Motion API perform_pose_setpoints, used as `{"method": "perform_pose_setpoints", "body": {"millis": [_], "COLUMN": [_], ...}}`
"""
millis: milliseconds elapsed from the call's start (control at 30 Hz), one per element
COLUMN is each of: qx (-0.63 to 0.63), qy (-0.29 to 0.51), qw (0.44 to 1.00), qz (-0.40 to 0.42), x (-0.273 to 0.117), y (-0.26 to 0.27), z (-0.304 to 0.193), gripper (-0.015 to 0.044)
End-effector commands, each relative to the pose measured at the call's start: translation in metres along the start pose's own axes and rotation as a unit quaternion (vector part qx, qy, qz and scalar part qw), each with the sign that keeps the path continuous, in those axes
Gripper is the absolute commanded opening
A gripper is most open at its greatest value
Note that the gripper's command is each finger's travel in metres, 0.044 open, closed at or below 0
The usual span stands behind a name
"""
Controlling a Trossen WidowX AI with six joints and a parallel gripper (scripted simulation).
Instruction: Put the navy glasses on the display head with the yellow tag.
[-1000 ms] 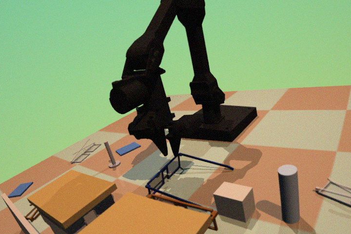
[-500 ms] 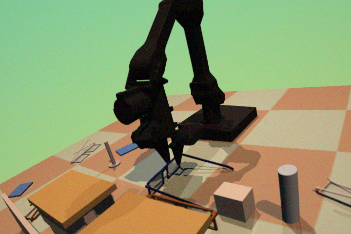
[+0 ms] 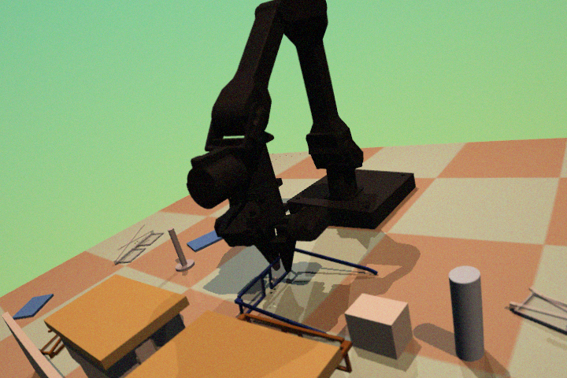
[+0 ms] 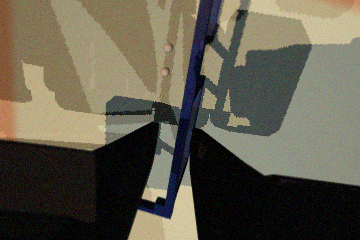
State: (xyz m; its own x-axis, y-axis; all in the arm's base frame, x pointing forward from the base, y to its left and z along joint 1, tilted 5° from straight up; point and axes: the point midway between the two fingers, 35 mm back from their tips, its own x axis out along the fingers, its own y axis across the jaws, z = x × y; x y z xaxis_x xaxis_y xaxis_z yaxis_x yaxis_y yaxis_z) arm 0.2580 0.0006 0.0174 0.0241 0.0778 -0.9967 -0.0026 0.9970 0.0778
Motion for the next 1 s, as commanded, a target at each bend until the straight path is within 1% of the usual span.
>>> {"method": "perform_pose_setpoints", "body": {"millis": [0,300,533,633,967], "qx": [0.0,0.0,0.0,0.0,0.002], "qy": [0.0,0.0,0.0,0.0,0.0], "qw": [1.0,1.0,1.0,1.0,1.0], "qz": [0.0,0.0,0.0,0.0,0.001], "x": [0.0,0.0,-0.003,-0.015,-0.073], "y": [0.0,0.0,0.0,0.0,-0.001], "z": [0.0,0.0,0.001,0.003,0.005], "gripper": [0.006,0.0,0.0,0.0,0.0]}}
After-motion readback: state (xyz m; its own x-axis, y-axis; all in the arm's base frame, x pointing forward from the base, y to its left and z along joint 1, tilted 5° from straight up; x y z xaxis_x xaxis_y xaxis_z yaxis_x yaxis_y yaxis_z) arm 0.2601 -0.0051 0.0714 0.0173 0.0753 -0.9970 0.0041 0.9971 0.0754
